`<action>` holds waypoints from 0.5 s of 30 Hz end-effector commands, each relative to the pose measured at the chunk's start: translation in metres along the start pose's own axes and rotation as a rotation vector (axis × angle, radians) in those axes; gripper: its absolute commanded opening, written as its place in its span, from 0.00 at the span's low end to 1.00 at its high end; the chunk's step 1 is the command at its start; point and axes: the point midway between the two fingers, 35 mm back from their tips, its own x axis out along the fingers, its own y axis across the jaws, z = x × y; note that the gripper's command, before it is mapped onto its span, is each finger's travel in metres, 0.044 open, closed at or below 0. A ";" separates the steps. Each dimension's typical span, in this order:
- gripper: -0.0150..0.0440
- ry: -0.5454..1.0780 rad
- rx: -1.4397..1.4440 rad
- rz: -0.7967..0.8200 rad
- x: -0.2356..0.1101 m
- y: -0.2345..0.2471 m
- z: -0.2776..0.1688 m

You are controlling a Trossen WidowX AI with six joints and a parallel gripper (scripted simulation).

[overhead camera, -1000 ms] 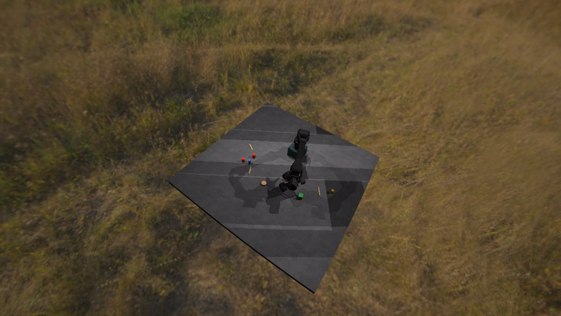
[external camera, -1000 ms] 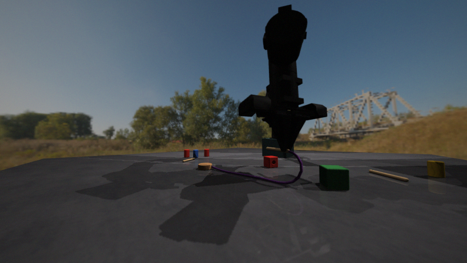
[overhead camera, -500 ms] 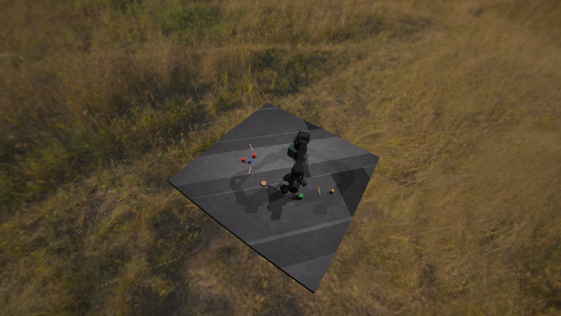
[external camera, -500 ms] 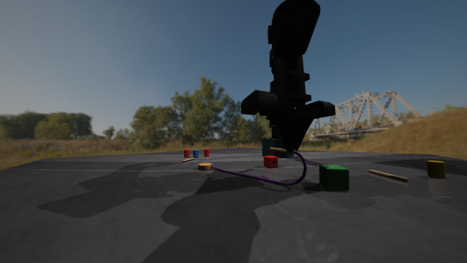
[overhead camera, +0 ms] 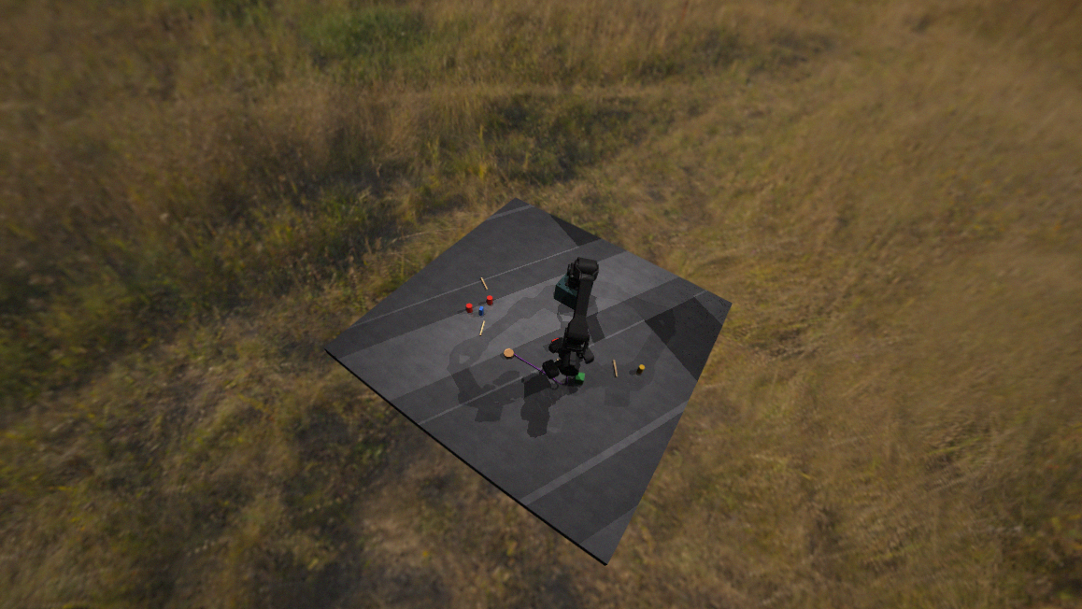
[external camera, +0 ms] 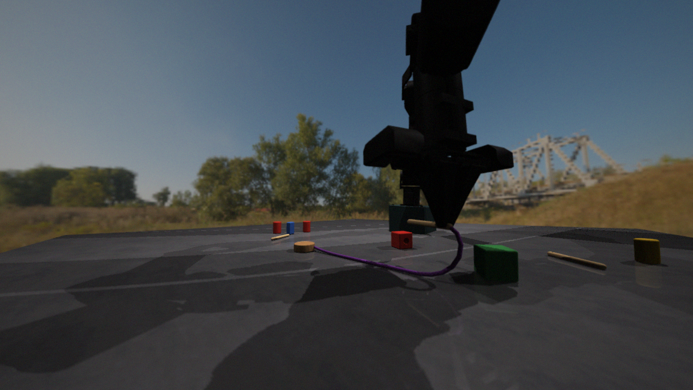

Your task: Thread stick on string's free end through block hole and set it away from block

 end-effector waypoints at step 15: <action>0.25 0.013 0.004 -0.002 -0.001 -0.003 -0.026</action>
